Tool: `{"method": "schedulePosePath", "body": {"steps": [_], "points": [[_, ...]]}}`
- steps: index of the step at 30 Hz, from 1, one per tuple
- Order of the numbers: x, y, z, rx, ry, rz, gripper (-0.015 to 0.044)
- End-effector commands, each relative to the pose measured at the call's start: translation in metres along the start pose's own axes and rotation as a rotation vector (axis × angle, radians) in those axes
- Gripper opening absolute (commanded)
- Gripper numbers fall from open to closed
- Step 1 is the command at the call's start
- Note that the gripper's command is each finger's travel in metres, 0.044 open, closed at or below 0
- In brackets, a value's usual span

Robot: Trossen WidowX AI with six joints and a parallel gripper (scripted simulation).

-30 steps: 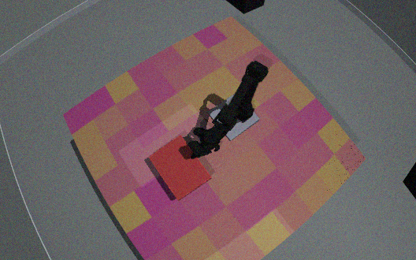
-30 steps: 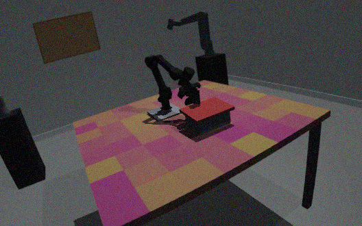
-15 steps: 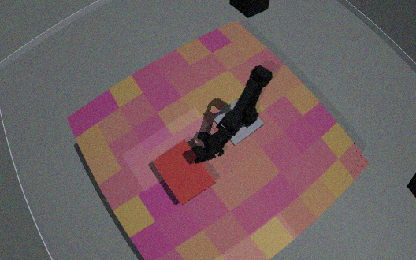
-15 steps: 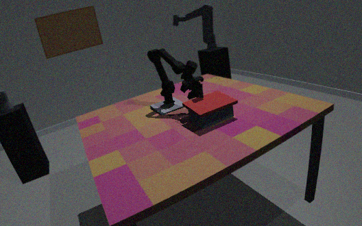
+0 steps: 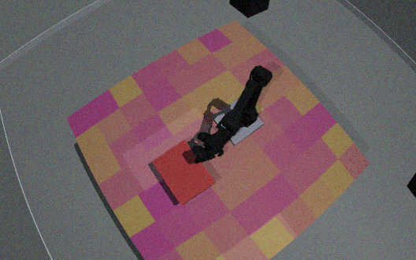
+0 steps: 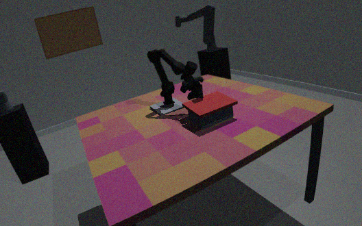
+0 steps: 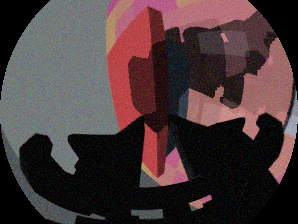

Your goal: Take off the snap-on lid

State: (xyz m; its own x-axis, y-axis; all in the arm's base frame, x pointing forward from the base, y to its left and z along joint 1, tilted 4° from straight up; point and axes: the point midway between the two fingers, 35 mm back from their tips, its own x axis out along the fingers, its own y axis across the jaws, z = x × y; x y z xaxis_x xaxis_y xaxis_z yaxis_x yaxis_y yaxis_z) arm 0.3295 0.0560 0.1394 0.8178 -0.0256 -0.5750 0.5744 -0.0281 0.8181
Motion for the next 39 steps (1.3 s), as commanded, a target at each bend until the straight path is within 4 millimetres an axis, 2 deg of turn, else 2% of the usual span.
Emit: {"method": "schedulePosePath", "body": {"steps": [1, 33, 39], "points": [[0.0014, -0.0001, -0.0004, -0.004, 0.001, -0.002, 0.0], [0.0033, 0.0016, -0.0004, -0.004, 0.001, -0.002, 0.0], [-0.0026, 0.0071, 0.0001, -0.003, 0.004, 0.008, 0.0]]}}
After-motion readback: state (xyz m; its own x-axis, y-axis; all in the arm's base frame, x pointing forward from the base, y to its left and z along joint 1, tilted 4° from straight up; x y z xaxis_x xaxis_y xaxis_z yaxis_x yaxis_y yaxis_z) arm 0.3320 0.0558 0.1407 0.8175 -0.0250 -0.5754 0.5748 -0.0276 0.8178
